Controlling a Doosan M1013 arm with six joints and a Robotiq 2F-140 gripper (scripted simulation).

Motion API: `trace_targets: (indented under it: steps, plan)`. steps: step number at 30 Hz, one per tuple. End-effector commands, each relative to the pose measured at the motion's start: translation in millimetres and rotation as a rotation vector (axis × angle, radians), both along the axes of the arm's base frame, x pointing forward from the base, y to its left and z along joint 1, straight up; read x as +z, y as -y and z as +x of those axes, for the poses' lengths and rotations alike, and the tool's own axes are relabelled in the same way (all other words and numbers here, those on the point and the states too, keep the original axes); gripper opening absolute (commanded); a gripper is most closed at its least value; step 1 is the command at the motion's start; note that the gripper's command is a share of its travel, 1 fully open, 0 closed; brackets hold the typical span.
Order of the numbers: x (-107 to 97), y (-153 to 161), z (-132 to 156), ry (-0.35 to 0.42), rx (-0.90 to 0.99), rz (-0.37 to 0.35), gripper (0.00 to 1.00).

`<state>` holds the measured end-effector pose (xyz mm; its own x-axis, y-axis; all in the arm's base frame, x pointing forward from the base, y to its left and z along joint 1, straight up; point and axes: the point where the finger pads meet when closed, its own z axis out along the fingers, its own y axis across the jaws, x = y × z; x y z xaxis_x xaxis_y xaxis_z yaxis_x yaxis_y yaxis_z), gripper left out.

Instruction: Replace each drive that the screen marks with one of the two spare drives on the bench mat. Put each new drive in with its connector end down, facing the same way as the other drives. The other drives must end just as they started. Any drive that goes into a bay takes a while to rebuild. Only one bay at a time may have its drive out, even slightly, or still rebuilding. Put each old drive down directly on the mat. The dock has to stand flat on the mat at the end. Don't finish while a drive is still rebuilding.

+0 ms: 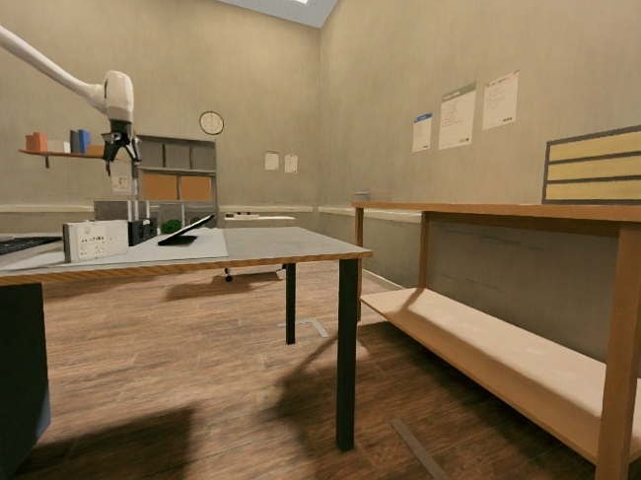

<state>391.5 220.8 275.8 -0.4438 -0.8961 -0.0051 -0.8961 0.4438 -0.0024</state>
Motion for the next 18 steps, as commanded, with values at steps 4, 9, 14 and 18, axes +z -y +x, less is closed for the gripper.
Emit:
trace_targets:
  steps: [4, 9, 14, 18]
  plan:
    - [0.5, 3.5, 2.2, 0.001, 0.075, 0.001, 0.10]
    - [0.5, 5.4, 3.2, 0.001, 0.114, 0.001, 0.10]
    - [0.5, 8.7, 4.9, 0.001, 0.181, 0.001, 0.10]
    - [0.5, 11.5, 6.3, 0.001, 0.237, 0.000, 0.10]
